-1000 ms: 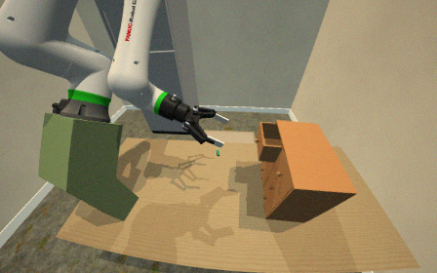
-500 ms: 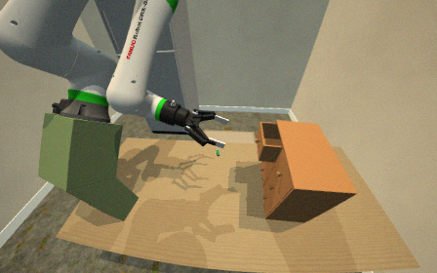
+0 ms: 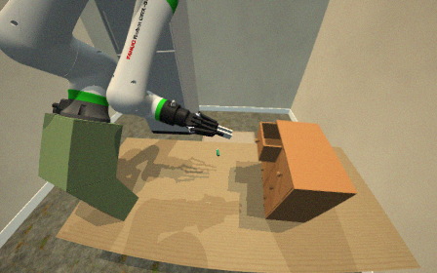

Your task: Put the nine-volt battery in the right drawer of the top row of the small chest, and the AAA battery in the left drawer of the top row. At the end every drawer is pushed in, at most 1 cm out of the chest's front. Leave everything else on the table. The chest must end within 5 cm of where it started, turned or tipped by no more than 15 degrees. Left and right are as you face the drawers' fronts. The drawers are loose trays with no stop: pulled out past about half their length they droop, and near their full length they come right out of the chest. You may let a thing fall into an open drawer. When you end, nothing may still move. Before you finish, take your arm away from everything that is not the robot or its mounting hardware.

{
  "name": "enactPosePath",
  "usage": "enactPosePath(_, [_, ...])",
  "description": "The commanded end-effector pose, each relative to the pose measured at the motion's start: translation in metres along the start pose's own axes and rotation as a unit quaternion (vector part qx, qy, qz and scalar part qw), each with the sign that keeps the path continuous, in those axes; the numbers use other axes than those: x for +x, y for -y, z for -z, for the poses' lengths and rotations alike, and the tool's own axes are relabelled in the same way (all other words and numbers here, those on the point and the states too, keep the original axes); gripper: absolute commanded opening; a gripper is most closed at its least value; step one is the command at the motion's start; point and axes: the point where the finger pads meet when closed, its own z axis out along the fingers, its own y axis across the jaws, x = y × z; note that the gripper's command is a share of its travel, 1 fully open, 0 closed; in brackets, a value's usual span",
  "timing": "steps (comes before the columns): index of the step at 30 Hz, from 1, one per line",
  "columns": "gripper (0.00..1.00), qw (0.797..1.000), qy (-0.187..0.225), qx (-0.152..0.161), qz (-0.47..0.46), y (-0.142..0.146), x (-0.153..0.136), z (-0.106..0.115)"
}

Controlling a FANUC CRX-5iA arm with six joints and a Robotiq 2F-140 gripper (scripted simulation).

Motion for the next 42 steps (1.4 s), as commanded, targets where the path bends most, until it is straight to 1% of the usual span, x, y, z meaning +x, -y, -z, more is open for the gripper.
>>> enactPosePath(1, [0.00,1.000,0.000,0.000,0.000,0.000,0.000,0.000])
enactPosePath(8, [0.00,1.000,0.000,0.000,0.000,0.000,0.000,-0.001])
enactPosePath(15, [0.00,1.000,0.000,0.000,0.000,0.000,0.000,-0.007])
enactPosePath(30, [0.00,1.000,0.000,0.000,0.000,0.000,-0.003,-0.054])
enactPosePath(32, [0.00,1.000,0.000,0.000,0.000,0.000,-0.003,-0.054])
enactPosePath(38, [0.00,1.000,0.000,0.000,0.000,0.000,-0.003,-0.066])
enactPosePath(42, [0.00,1.000,0.000,0.000,0.000,0.000,-0.004,-0.068])
